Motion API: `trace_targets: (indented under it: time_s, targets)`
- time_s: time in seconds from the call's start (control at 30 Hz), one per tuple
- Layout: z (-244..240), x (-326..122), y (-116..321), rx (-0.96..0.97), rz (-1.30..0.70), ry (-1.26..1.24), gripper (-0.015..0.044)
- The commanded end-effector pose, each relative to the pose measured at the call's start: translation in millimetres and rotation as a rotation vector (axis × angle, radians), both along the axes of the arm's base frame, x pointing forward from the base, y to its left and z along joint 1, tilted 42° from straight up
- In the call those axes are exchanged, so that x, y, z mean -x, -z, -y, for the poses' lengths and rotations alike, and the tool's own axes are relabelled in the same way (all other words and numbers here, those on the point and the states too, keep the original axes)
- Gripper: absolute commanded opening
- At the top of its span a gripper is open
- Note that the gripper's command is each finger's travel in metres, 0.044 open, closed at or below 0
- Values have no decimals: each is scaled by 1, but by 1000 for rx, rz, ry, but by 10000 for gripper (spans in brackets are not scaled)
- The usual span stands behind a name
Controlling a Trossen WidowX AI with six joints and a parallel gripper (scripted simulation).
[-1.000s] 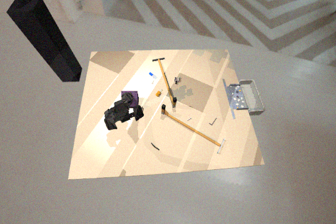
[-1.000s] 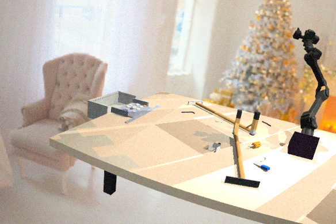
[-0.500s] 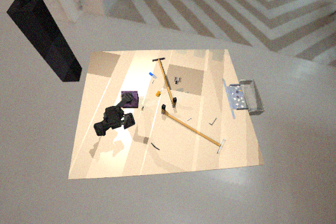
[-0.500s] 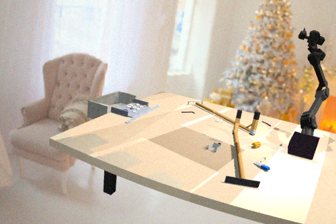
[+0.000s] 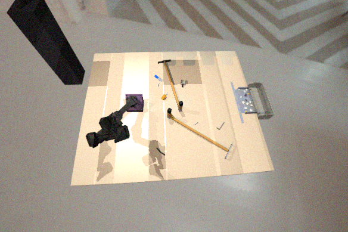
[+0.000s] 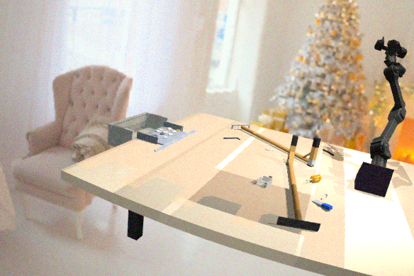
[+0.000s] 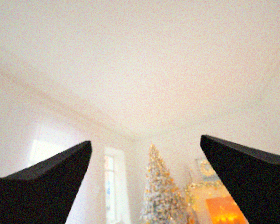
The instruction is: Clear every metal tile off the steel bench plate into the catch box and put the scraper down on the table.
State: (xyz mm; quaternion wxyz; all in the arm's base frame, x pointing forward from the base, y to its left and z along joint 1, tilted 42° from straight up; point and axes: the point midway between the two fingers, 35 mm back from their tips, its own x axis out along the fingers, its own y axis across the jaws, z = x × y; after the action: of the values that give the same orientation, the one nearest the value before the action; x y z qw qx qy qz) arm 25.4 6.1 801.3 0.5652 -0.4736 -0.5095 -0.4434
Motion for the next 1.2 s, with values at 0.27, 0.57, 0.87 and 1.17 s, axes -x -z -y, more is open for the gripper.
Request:
trace_targets:
  time_s: [0.27,0.57,0.87,1.17]
  targets:
    - [14,34,-11,21,73,48,440]
    - [-2,12,-10,45,32,-14,230]
    - [-26,-20,-6,81,-37,-91,0]
    - [-49,-49,-3,115,-111,-151,0]
